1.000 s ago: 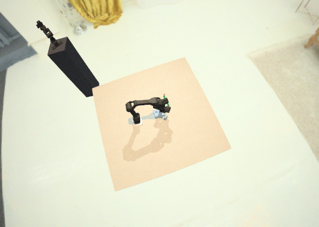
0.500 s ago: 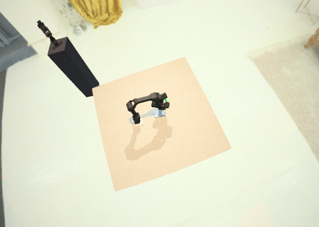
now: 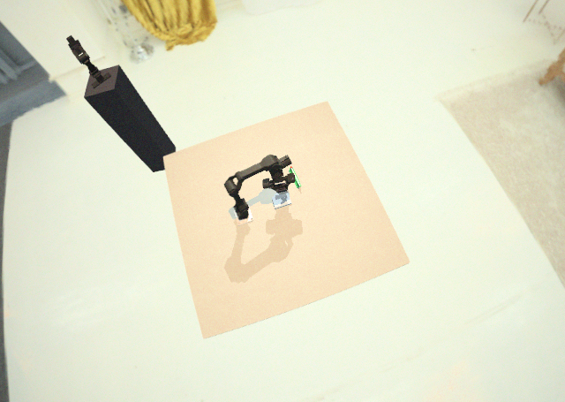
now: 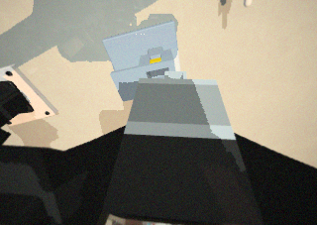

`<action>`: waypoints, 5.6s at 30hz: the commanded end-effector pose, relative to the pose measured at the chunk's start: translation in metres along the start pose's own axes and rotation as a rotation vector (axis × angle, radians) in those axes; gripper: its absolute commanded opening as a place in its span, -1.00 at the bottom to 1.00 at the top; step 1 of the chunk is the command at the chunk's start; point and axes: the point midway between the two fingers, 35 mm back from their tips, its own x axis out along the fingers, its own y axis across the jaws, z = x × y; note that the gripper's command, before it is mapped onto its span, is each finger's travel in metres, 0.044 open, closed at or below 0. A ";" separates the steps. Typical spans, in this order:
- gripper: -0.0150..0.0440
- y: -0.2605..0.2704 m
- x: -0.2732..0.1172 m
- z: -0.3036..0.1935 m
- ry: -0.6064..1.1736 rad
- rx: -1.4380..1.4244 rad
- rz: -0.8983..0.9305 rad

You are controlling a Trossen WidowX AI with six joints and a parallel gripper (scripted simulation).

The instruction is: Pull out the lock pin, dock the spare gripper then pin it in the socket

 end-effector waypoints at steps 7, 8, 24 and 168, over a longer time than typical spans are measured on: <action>-0.49 0.007 -0.023 -0.005 0.112 -0.173 -0.010; -0.49 0.007 -0.023 -0.005 0.114 -0.176 -0.010; -0.49 0.008 -0.005 0.001 0.146 -0.222 0.009; 0.12 0.082 -0.114 0.069 -0.139 -0.270 -0.362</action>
